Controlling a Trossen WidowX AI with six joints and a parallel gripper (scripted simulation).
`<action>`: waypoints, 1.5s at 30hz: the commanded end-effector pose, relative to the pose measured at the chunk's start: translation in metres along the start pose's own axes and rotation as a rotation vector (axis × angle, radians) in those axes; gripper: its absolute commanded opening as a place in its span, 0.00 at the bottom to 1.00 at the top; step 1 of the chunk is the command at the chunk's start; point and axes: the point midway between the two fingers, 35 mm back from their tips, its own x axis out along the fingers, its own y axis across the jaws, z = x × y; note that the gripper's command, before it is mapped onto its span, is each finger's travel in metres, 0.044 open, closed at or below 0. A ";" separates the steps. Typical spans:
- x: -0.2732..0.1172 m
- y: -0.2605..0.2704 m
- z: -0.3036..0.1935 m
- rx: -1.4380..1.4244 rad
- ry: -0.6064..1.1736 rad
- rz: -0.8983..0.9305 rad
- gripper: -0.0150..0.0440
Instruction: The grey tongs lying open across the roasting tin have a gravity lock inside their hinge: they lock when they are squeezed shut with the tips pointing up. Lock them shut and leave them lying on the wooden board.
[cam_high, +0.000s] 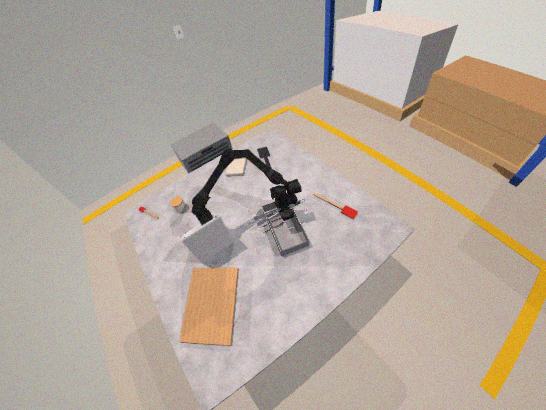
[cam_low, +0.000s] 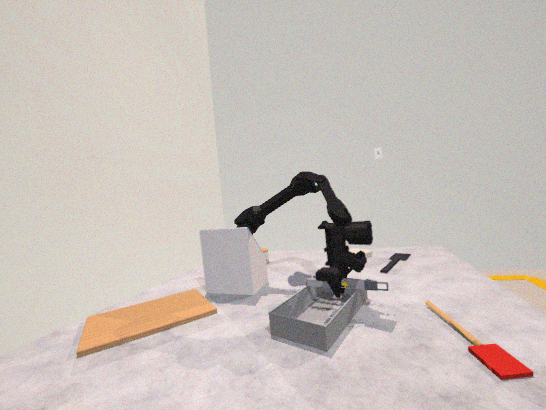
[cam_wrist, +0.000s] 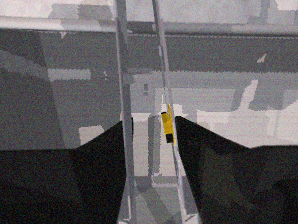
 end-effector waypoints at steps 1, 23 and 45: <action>-0.001 0.001 0.000 -0.002 -0.001 0.002 0.44; -0.001 0.001 0.000 -0.002 -0.001 0.002 0.00; -0.129 0.000 0.000 0.007 0.000 0.001 0.00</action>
